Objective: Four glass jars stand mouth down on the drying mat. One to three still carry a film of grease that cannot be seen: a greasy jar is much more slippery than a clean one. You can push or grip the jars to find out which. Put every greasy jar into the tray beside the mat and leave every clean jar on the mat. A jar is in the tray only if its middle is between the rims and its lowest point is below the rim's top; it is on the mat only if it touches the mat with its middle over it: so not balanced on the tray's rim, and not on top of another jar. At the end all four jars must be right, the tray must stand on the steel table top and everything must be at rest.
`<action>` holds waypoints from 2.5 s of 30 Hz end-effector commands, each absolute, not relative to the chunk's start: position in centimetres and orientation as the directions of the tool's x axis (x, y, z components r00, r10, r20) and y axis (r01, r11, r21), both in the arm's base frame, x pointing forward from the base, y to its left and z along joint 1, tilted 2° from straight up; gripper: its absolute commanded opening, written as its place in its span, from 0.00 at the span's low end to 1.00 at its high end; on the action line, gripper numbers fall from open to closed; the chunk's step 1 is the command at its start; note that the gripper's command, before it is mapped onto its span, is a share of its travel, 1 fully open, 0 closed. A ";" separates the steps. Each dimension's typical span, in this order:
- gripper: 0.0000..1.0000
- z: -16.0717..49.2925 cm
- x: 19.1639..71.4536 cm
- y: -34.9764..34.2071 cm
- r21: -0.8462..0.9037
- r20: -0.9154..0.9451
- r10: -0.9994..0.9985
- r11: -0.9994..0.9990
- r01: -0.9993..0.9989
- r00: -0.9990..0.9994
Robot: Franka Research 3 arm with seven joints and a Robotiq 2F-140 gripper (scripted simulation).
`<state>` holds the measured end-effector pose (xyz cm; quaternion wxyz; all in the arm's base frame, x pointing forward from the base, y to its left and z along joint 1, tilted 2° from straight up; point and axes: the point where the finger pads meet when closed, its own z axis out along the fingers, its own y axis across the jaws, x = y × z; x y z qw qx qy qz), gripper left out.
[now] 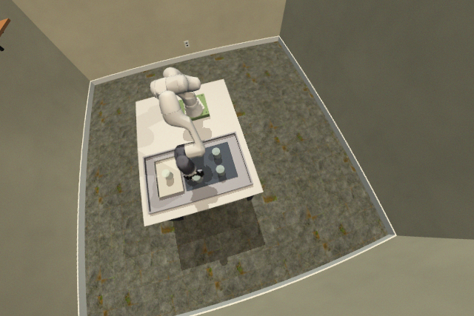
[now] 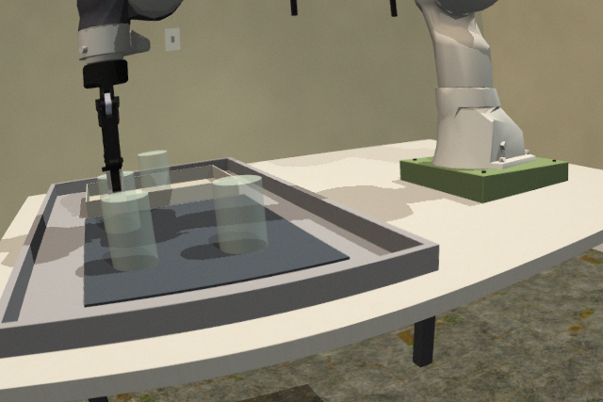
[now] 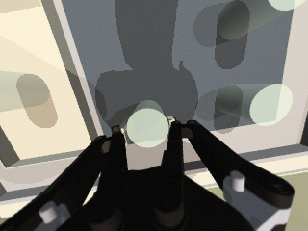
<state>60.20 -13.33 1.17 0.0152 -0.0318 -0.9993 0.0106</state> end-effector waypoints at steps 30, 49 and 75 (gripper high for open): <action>0.00 7.7 60.4 -13.2 -0.025 0.030 0.066 0.998 0.066 -0.997; 0.00 11.7 60.5 -13.1 -0.025 0.030 0.066 0.998 0.066 -0.997; 0.00 16.0 60.6 -15.7 -0.025 0.030 0.066 0.998 0.066 -0.997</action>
